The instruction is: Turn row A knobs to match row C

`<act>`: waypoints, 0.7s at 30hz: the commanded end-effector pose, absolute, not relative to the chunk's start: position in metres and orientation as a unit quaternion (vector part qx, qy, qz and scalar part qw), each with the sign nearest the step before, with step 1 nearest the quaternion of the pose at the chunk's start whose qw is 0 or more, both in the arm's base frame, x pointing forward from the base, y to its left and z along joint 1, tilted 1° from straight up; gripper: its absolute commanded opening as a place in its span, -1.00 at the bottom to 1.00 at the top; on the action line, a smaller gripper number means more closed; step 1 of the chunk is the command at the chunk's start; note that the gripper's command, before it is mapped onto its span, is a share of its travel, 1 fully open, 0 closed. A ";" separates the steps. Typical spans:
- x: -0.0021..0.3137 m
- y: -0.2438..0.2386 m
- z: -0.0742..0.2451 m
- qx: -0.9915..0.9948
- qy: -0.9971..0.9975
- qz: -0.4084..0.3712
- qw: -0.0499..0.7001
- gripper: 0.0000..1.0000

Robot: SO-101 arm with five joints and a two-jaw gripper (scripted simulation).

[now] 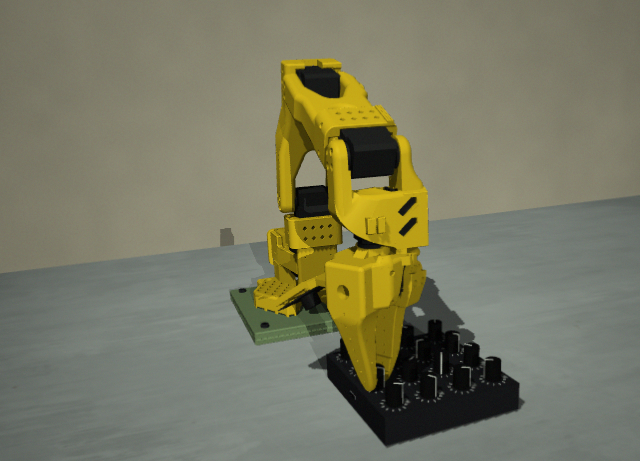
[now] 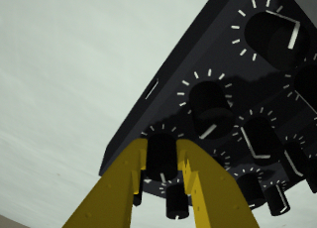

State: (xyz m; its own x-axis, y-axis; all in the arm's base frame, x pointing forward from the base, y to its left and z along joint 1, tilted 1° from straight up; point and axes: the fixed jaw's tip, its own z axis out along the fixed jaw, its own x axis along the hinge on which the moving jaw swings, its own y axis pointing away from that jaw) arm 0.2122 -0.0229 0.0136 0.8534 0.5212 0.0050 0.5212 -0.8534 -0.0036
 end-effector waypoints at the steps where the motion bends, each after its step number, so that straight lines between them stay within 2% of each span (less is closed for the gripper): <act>1: 0.210 -0.025 0.011 -0.972 -0.234 0.005 0.002 -0.98; 21: 0.208 -0.025 0.011 -0.997 -0.079 0.005 0.001 -0.98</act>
